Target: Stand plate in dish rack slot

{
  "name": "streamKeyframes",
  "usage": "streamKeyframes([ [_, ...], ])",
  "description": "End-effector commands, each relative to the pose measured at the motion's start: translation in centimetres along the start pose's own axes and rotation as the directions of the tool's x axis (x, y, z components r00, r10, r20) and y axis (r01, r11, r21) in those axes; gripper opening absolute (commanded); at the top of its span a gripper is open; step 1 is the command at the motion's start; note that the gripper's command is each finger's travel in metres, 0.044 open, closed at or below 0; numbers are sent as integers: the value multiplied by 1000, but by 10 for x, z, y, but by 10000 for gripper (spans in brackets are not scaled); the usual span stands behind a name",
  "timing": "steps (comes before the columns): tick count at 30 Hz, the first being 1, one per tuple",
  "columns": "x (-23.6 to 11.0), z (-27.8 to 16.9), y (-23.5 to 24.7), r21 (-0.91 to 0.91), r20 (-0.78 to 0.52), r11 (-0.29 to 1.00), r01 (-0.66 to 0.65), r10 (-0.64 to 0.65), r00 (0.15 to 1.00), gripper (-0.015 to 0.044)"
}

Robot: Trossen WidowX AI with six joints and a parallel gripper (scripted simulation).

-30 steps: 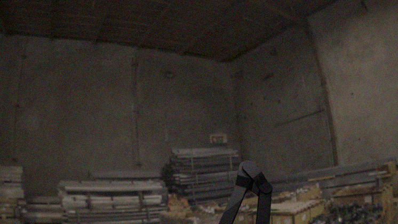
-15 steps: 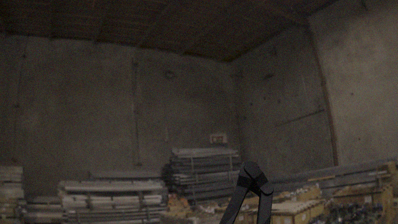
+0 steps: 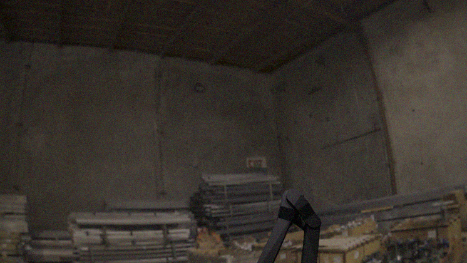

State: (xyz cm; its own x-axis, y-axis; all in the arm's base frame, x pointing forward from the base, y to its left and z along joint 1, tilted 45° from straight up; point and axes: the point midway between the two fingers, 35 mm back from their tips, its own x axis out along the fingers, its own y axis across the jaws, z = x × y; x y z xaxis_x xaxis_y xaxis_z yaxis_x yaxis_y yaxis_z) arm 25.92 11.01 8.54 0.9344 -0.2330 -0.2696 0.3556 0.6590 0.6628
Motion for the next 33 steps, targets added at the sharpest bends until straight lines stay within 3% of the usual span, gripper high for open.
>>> streamKeyframes([
  [1,0,0,0,0,0,1000,0,0,1000,400],
  [9,1,5,1,1,-2,1000,3,-3,1000,400],
  [22,7,114,5,-1,12,1000,-8,8,1000,400],
  [27,7,115,4,-6,11,1000,-6,6,1000,400],
  [33,21,115,-7,-157,-42,985,75,-83,996,400],
])
